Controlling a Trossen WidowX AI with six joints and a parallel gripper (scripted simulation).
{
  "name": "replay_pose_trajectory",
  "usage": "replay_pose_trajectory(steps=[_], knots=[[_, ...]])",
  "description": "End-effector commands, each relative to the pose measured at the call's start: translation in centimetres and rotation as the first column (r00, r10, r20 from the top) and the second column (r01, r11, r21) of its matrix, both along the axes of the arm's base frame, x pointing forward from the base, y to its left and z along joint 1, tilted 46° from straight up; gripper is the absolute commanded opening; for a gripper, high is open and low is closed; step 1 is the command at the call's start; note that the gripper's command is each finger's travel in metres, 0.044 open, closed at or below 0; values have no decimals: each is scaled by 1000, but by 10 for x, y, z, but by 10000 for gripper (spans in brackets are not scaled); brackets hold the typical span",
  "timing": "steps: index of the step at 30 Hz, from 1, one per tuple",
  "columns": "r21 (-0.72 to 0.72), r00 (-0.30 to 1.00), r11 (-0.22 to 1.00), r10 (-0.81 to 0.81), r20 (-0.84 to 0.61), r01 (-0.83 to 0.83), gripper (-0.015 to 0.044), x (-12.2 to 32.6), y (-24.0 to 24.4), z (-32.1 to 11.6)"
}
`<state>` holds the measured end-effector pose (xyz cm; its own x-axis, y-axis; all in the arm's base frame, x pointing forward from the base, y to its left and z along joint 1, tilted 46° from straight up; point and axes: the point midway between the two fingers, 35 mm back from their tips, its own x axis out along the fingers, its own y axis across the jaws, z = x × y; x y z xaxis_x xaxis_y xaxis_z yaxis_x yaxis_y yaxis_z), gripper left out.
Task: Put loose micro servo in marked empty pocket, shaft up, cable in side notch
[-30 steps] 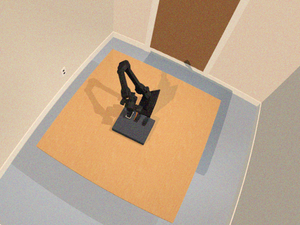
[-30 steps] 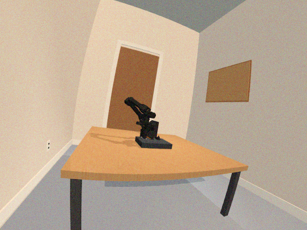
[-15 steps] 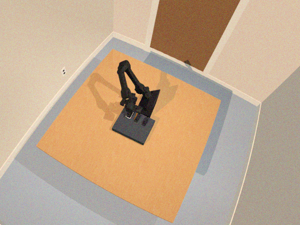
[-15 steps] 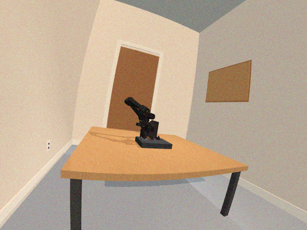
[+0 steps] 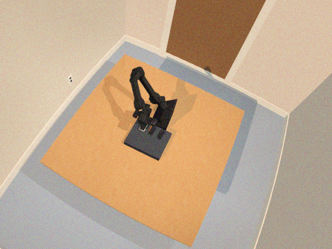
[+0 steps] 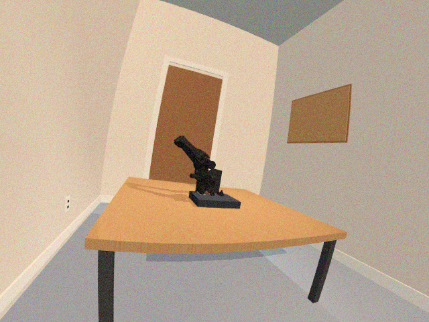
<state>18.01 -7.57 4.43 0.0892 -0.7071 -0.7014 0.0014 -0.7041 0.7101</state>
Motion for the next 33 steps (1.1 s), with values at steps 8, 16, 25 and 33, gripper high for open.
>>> replay_pose_trajectory(steps=[8, 16, 25, 33], knots=[[-4, 1000, 1000, 5, -2, -5, 0, 1, -7, -7], [-4, 1000, 1000, 5, -2, -5, 0, 1, -13, -13], [-4, 1000, 1000, 5, -2, -5, 53, 2, -16, -16], [-3, 1000, 1000, 5, -2, -5, 187, 2, -12, -13]])
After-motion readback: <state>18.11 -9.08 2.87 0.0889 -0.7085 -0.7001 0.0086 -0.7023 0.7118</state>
